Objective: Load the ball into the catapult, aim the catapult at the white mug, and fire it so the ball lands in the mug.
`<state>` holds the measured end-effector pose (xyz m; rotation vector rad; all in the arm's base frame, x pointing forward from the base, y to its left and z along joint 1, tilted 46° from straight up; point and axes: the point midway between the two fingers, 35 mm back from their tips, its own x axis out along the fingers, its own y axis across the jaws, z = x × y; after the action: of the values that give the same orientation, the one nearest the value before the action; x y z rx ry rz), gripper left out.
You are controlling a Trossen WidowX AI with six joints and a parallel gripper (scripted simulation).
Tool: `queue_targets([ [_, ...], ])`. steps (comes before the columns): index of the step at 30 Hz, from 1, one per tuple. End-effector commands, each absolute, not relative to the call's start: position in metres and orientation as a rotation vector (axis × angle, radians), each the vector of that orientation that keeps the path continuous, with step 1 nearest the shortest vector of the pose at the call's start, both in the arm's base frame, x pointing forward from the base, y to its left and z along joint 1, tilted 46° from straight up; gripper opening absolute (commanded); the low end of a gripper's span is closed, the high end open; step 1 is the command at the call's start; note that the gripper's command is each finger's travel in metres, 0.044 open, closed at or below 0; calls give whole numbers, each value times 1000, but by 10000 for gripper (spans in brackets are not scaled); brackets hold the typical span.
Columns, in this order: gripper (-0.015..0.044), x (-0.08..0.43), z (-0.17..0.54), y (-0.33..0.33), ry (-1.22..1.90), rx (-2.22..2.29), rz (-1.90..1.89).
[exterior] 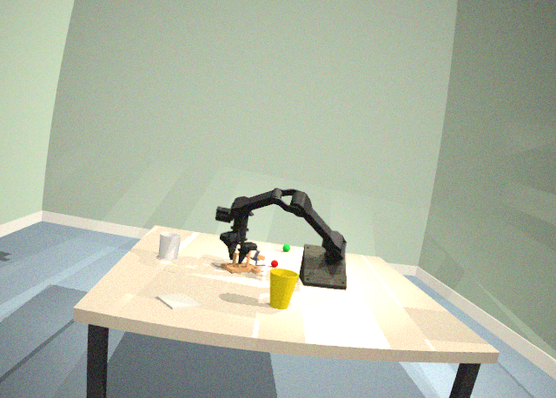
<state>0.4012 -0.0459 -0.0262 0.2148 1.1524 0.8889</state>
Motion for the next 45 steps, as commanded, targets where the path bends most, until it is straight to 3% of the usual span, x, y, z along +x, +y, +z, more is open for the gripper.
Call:
queue_targets([
  [1,394,401,-24,-48,1152,212,889],
  [3,440,401,-10,-64,1154,211,886],
  [9,440,388,43,-117,1155,213,887],
  [45,440,397,-5,-69,1144,218,876],
])
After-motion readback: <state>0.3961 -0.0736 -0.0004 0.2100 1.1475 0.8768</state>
